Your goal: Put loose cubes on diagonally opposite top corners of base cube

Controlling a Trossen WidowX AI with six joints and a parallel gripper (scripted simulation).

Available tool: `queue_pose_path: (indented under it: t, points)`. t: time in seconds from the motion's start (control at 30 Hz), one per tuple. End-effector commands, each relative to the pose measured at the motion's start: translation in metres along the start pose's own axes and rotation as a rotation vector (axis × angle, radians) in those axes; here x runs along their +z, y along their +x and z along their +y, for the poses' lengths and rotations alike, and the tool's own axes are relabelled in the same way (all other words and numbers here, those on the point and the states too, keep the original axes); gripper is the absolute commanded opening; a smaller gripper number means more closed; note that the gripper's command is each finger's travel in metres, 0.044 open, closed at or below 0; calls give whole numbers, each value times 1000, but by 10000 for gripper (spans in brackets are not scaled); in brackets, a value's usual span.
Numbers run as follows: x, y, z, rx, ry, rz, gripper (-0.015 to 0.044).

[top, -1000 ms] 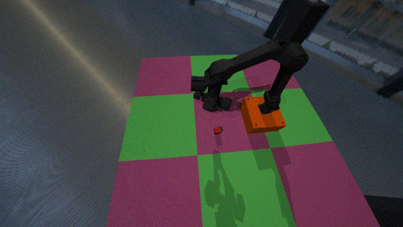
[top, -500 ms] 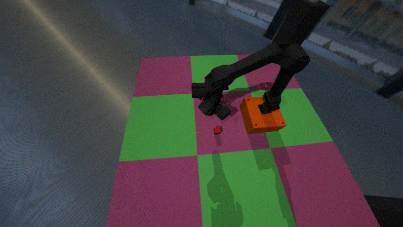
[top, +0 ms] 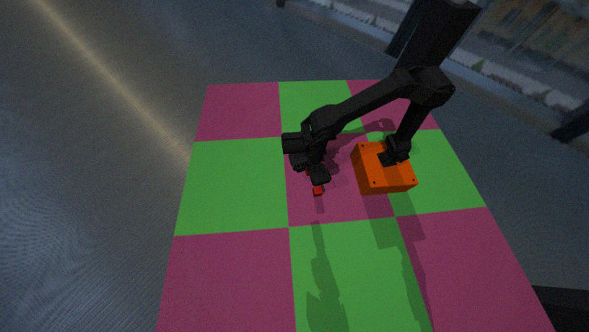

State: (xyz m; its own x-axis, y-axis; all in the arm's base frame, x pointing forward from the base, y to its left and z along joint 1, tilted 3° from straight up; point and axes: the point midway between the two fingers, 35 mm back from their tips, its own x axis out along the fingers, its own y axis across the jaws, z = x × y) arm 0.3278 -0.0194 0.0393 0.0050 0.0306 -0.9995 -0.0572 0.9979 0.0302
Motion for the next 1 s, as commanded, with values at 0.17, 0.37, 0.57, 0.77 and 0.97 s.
queue_pose_path:
  t: [0.17, 0.37, 0.57, 0.77, 0.97]
  points:
    - [-3, 8, 15, 5, 244, 8, 105]
    - [-4, 13, 24, 5, 423, 8, 105]
    - [-6, 17, 33, 5, 602, 9, 105]
    - [-7, 21, 42, 5, 781, 10, 105]
    - [-8, 24, 48, 5, 885, 11, 105]
